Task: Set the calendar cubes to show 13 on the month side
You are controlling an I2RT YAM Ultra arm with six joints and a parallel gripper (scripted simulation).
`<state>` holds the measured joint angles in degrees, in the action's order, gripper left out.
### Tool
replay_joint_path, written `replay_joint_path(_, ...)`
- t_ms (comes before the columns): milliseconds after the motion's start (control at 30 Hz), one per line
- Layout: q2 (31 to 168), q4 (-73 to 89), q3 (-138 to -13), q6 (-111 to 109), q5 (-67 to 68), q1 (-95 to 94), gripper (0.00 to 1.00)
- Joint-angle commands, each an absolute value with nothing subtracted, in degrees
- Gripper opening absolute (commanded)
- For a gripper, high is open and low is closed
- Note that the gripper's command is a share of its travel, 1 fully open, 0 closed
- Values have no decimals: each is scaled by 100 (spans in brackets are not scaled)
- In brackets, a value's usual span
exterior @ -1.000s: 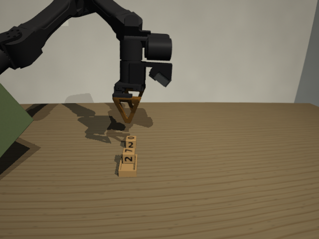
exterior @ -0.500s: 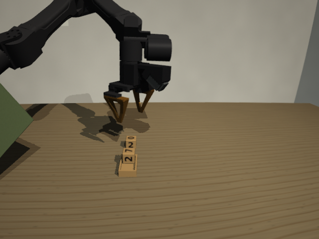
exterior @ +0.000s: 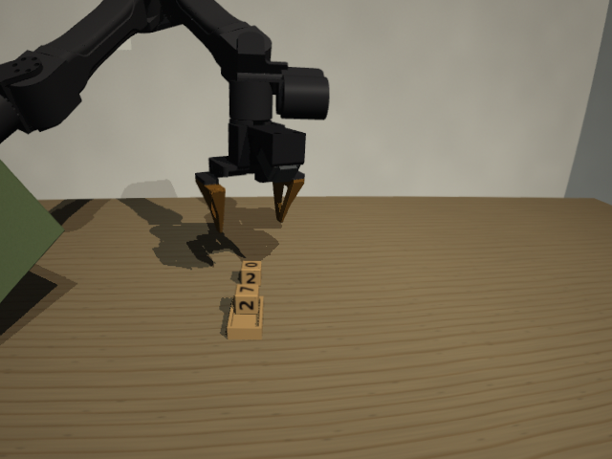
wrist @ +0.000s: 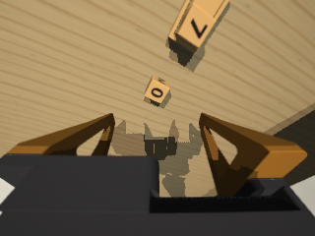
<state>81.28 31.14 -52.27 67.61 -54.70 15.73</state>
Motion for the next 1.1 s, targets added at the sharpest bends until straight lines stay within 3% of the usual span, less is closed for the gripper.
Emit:
replay_joint_path(0,8110,3075,-5231,7807,-5425,1592,100)
replay_joint_path(467,8113,3001,-5204,9621,-5407,1555,100)
replay_joint_path(500,8113,3001,-5204,9621,-5407,1555,45)
replay_joint_path(1067,8113,3001,-5204,9621,-5407,1555,45)
